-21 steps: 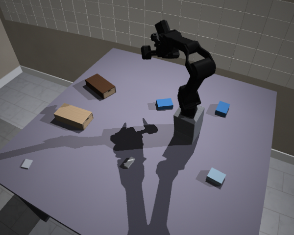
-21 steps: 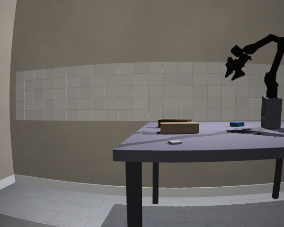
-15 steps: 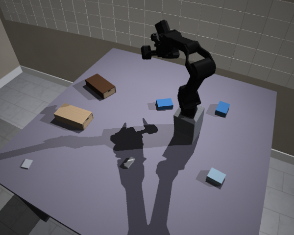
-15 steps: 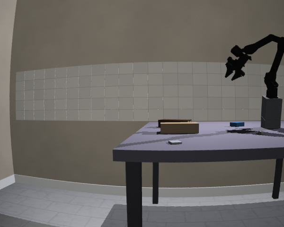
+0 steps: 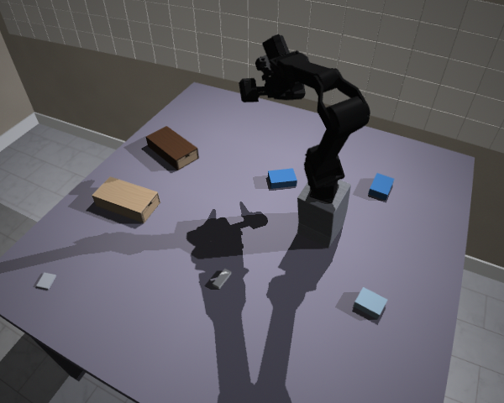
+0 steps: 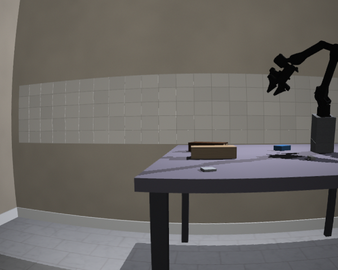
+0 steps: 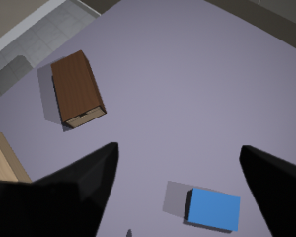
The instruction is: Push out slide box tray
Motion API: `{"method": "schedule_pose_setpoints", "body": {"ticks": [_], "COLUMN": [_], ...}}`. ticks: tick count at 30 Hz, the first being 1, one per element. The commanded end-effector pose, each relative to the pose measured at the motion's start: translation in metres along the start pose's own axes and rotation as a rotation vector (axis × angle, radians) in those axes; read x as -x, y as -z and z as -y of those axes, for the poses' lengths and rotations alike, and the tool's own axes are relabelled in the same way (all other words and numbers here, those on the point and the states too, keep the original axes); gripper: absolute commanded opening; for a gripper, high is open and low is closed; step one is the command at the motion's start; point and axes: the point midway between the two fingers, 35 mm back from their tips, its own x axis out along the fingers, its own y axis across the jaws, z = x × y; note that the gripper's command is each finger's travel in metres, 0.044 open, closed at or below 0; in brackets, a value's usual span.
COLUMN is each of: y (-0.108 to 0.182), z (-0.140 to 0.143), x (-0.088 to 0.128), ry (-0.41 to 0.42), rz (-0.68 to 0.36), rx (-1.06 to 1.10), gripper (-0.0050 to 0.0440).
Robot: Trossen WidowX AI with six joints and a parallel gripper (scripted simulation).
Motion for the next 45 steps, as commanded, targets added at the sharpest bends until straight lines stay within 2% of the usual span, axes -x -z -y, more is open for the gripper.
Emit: {"method": "schedule_pose_setpoints", "body": {"ticks": [1, 5, 11, 13, 15, 18, 24, 28, 30, 31, 33, 35, 39, 45], "y": [0.002, 0.012, 0.03, 0.03, 0.04, 0.069, 0.121, 0.163, 0.163, 0.172, 0.205, 0.224, 0.233, 0.232], "z": [-0.023, -0.07, -0.127, -0.127, -0.152, -0.183, -0.235, -0.265, -0.265, -0.274, -0.288, -0.296, -0.3, -0.299], "x": [-0.023, -0.06, -0.093, -0.093, -0.104, -0.118, -0.131, -0.133, -0.133, -0.131, -0.128, -0.125, -0.123, -0.124], "ry": [-0.028, -0.087, -0.166, -0.166, -0.21, -0.259, -0.366, -0.444, -0.444, -0.475, -0.527, -0.568, -0.585, -0.582], "rz": [-0.003, 0.01, 0.062, 0.062, 0.096, 0.106, 0.151, 0.178, 0.178, 0.197, 0.206, 0.219, 0.223, 0.225], "rx": [0.078, 0.21, 0.325, 0.325, 0.367, 0.428, 0.514, 0.562, 0.562, 0.568, 0.596, 0.608, 0.617, 0.616], "gripper": [0.028, 0.0184, 0.004, 0.004, 0.0, 0.0, 0.0, -0.0001, -0.0001, -0.0002, -0.0003, -0.0003, -0.0005, -0.005]}}
